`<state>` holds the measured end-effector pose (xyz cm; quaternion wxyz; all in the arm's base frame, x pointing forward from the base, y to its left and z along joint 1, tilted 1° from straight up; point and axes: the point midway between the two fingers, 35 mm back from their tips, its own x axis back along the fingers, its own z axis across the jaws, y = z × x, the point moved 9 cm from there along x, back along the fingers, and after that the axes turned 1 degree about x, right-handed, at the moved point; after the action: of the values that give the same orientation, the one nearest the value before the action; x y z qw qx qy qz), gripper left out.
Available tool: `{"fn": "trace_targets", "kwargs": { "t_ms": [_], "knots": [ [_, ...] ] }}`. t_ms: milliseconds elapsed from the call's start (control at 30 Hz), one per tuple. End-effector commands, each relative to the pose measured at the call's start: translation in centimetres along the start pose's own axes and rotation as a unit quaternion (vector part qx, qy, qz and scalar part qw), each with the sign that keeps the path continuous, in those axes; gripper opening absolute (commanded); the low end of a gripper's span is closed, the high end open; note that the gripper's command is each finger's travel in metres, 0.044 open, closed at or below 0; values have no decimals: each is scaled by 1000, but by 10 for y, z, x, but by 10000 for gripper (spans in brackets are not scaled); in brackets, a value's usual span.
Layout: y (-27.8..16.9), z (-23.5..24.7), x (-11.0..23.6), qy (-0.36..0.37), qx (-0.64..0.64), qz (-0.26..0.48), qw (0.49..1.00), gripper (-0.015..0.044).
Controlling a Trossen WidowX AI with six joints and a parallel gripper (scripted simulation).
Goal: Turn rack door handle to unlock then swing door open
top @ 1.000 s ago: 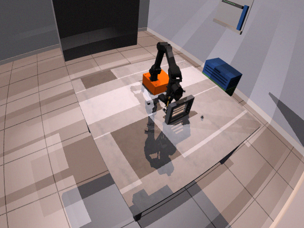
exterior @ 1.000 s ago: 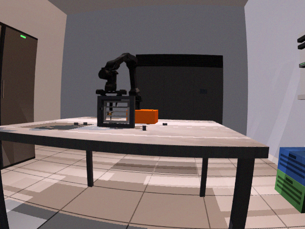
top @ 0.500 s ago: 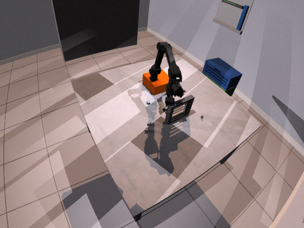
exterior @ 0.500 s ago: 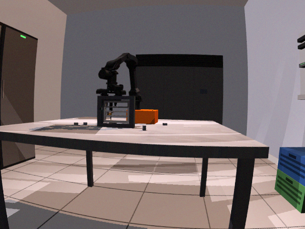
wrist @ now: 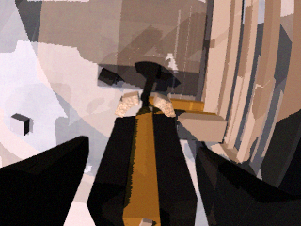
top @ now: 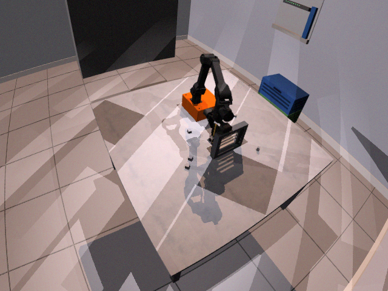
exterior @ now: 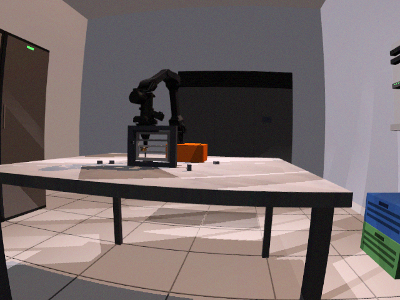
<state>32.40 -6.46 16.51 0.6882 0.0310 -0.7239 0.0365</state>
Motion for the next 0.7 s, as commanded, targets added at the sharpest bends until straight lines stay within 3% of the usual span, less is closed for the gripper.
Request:
{"fn": "trace_targets", "kwargs": {
  "t_ms": [0, 267, 533, 667],
  "knots": [
    [0, 0, 0, -1, 95, 0, 995, 285],
    [0, 0, 0, -1, 95, 0, 995, 285],
    [0, 0, 0, -1, 95, 0, 995, 75],
    [0, 0, 0, -1, 95, 0, 995, 49]
  ]
}}
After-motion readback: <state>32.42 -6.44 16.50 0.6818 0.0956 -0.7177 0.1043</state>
